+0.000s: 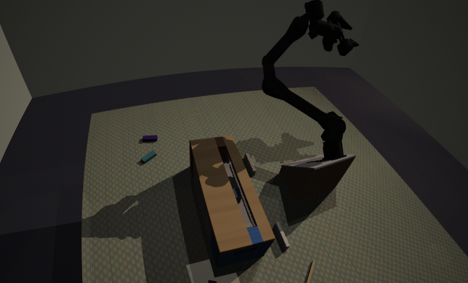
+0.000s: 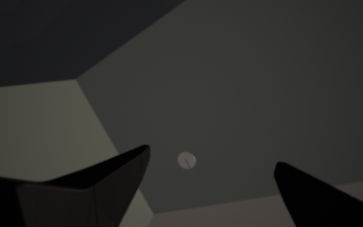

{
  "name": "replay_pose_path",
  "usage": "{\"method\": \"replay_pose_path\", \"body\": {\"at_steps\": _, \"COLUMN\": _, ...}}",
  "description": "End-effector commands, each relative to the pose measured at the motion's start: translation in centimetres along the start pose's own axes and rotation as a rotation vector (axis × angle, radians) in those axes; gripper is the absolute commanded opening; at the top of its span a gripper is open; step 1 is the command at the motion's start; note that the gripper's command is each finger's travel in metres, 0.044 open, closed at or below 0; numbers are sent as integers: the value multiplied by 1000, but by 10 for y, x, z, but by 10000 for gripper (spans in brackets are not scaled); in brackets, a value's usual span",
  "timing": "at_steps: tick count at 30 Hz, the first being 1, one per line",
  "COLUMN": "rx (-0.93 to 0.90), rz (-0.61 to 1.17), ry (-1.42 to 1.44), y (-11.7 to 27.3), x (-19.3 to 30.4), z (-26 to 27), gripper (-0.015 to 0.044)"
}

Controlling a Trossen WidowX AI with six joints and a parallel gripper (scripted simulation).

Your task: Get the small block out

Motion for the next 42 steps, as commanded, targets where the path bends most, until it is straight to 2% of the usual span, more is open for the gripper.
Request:
{"method": "replay_pose_path", "body": {"at_steps": 1, "rx": -6, "rz": 9, "ry": -14, "y": -1, "x": 2, "z": 1, "gripper": 400}}
{"method": "replay_pose_path", "body": {"at_steps": 3, "rx": -49, "rz": 79, "ry": -127, "y": -10, "x": 14, "z": 7, "gripper": 400}}
{"method": "replay_pose_path", "body": {"at_steps": 10, "rx": -164, "rz": 510, "ry": -737, "y": -30, "x": 90, "z": 51, "gripper": 400}}
{"method": "replay_pose_path", "body": {"at_steps": 21, "rx": -24, "rz": 1143, "ry": -1380, "y": 13, "x": 175, "z": 121, "gripper": 400}}
{"method": "replay_pose_path", "body": {"at_steps": 30, "rx": 336, "rz": 1651, "ry": -1856, "y": 80, "x": 218, "z": 182, "gripper": 400}}
{"method": "replay_pose_path", "body": {"at_steps": 40, "rx": 1061, "rz": 2101, "ry": -2179, "y": 169, "x": 223, "z": 242, "gripper": 400}}
{"method": "replay_pose_path", "body": {"at_steps": 42, "rx": 1149, "rz": 2184, "ry": -2200, "y": 186, "x": 217, "z": 255, "gripper": 400}}
Point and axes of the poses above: the point midway between the two fingers, 35 mm back from their tips, its own y axis back along the fingers, its own z axis across the jaws, x = y × z, the point moved 6 cm from there along y, back along the fingers, and after that the axes turned 4 degrees about -y, right-handed, at the moved point
